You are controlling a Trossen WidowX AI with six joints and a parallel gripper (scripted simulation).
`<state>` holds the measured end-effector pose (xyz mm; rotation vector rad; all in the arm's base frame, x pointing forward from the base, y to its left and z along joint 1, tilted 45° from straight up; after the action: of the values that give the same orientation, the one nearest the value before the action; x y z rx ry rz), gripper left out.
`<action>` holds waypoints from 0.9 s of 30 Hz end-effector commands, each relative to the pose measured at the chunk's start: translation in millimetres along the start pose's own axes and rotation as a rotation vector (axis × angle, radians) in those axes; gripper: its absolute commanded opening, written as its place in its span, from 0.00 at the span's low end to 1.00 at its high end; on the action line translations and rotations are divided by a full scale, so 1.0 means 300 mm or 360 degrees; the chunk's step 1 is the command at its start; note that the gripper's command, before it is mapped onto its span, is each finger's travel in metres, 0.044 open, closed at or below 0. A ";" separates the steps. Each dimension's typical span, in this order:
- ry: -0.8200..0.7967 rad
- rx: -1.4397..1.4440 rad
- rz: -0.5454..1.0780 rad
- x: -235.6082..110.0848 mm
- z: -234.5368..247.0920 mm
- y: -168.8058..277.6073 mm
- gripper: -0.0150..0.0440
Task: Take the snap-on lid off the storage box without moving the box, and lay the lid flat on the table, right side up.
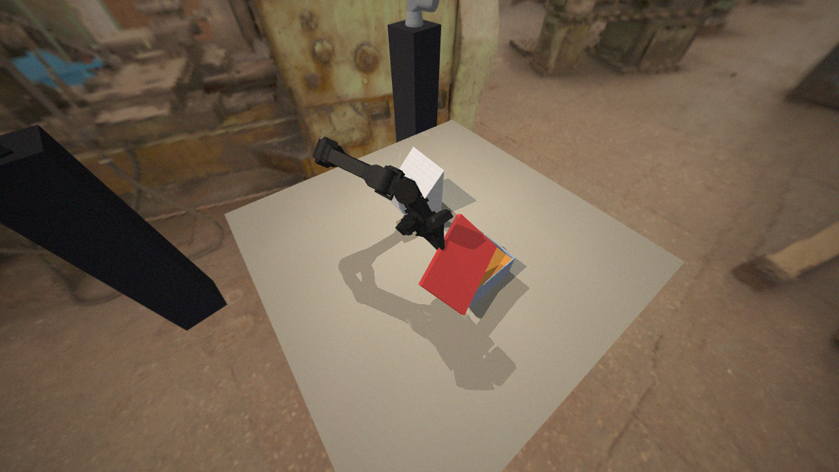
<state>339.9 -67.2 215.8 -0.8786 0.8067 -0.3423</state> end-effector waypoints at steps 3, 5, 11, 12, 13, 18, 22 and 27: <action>-0.0027 0.0010 -0.0003 -0.010 0.003 -0.050 0.25; -0.0027 0.0009 -0.0003 -0.010 0.000 -0.063 0.25; -0.0027 0.0009 -0.0004 -0.011 -0.007 -0.103 0.25; -0.0027 0.0009 -0.0004 -0.011 -0.009 -0.109 0.25; -0.0027 0.0009 -0.0004 -0.011 -0.010 -0.116 0.25; -0.0028 0.0009 -0.0004 -0.012 -0.016 -0.149 0.25; -0.0028 0.0009 -0.0005 -0.013 -0.021 -0.175 0.25; -0.0028 0.0008 -0.0006 -0.013 -0.027 -0.208 0.25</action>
<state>334.2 -104.9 255.5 -0.8774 0.8036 -0.3446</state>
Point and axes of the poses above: the point midway between the two fingers, 35 mm back from their tips, its own x axis out along the fingers, its own z axis across the jaws, y = z × x, the point moved 2 cm from there along -x, back along the fingers, and after that the axes turned 10 degrees about -x, right-handed, at the moved point
